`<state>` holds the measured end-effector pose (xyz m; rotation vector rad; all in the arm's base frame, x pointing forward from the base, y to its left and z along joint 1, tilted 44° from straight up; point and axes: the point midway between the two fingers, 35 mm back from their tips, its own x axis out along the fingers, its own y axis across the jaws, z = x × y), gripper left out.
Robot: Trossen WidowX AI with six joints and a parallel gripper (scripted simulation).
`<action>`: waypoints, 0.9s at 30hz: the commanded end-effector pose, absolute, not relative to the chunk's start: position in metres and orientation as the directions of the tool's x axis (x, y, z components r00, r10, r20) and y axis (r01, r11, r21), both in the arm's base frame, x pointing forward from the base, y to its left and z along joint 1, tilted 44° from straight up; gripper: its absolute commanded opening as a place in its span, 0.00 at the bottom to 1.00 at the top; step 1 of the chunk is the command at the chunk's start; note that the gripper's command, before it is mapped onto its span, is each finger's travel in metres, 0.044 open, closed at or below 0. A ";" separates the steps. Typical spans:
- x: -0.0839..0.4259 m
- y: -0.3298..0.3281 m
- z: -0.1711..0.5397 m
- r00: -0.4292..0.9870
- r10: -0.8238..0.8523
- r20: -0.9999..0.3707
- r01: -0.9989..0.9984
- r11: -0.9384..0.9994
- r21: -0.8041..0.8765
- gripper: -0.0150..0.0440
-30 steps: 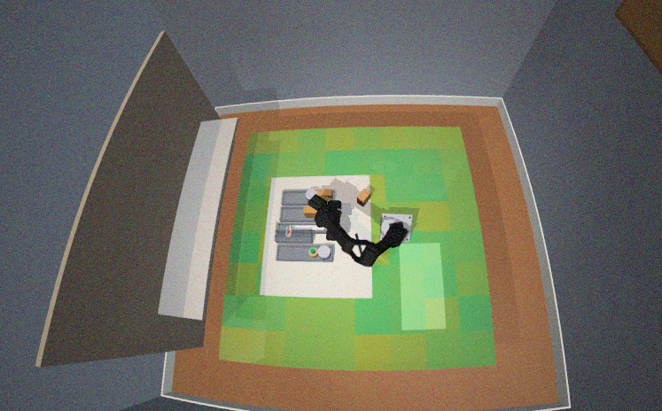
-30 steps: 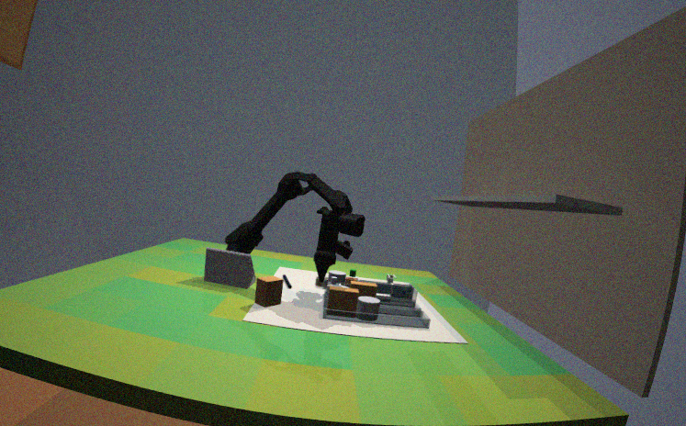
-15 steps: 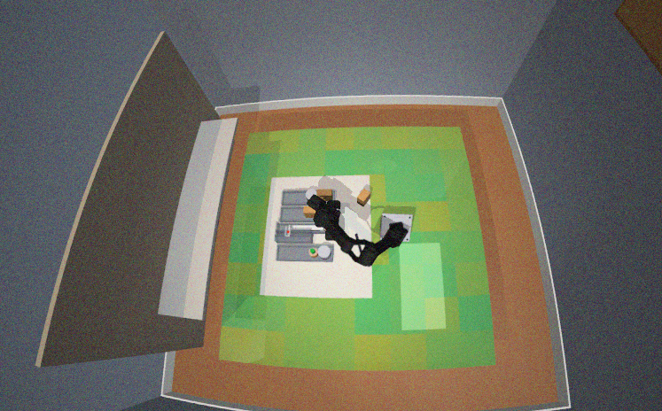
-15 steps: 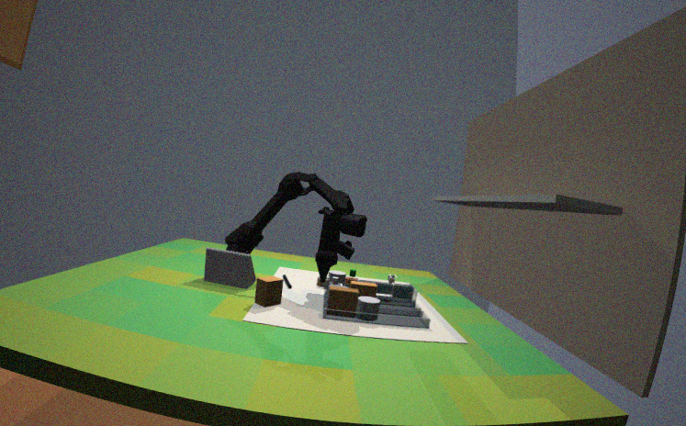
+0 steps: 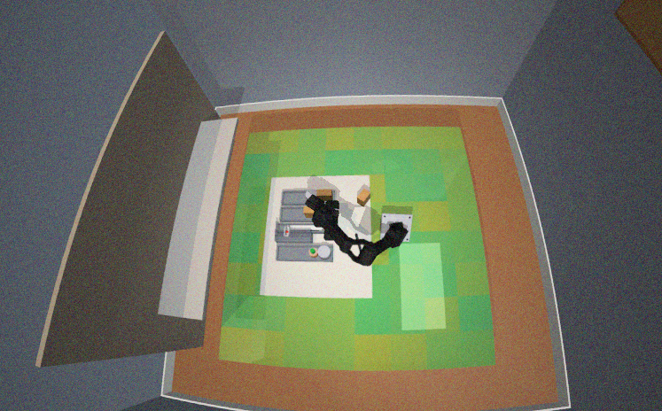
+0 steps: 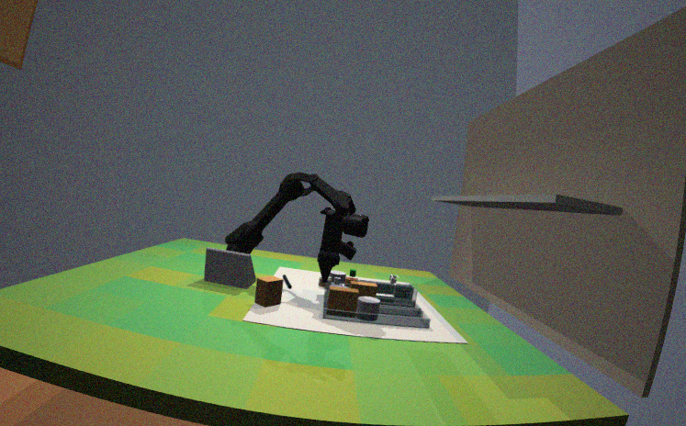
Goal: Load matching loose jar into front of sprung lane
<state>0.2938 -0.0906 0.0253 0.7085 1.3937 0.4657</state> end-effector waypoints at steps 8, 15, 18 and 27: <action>0.306 -0.095 0.029 0.167 0.674 -0.720 0.094 0.716 0.692 0.25; 0.309 -0.095 0.030 0.167 0.674 -0.720 0.094 0.716 0.692 0.25; 0.310 -0.096 0.030 0.167 0.674 -0.720 0.094 0.716 0.692 0.25; 0.313 -0.097 0.031 0.168 0.674 -0.720 0.094 0.716 0.692 0.25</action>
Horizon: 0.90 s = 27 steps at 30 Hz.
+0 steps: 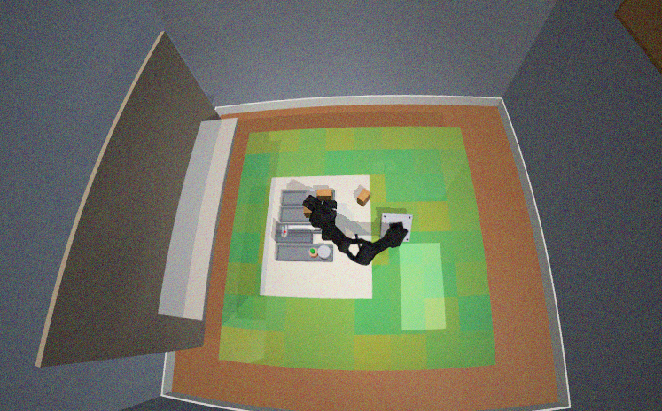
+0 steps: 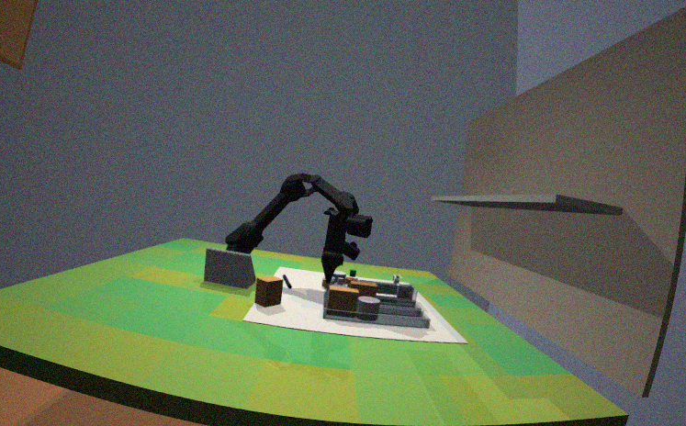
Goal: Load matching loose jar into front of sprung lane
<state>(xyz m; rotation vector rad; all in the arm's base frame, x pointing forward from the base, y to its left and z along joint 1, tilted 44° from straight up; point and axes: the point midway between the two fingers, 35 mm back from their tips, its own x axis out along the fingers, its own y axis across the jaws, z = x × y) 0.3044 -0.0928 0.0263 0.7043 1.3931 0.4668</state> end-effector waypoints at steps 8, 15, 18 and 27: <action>0.316 -0.097 0.032 0.168 0.674 -0.720 0.094 0.716 0.692 0.25; 0.319 -0.098 0.033 0.168 0.674 -0.720 0.094 0.716 0.692 0.25; 0.320 -0.098 0.033 0.168 0.674 -0.720 0.094 0.716 0.692 0.25; 0.323 -0.099 0.034 0.168 0.674 -0.720 0.093 0.716 0.692 0.25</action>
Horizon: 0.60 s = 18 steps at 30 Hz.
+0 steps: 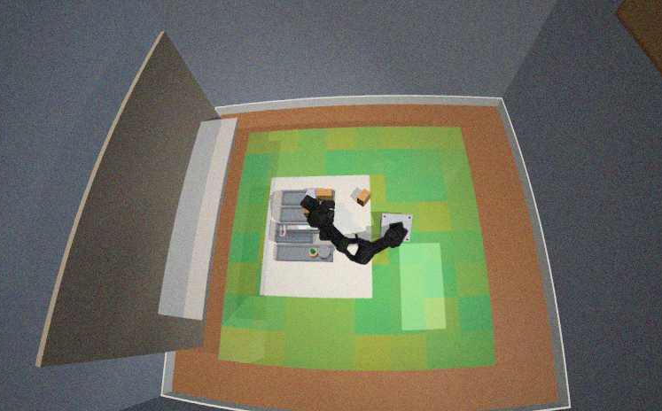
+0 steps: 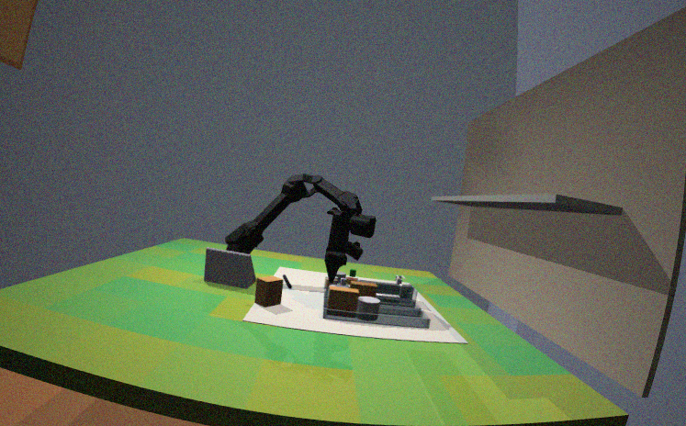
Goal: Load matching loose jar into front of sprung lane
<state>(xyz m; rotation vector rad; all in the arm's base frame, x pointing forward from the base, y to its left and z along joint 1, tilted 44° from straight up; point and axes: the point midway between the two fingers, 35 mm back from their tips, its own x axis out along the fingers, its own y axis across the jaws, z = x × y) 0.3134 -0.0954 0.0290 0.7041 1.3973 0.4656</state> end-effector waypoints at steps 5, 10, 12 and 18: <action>0.325 -0.100 0.035 0.168 0.674 -0.720 0.093 0.716 0.692 0.25; 0.327 -0.100 0.036 0.168 0.674 -0.720 0.093 0.716 0.692 0.25; 0.327 -0.100 0.036 0.168 0.674 -0.720 0.093 0.716 0.692 0.25; 0.328 -0.100 0.036 0.168 0.674 -0.720 0.093 0.716 0.692 0.25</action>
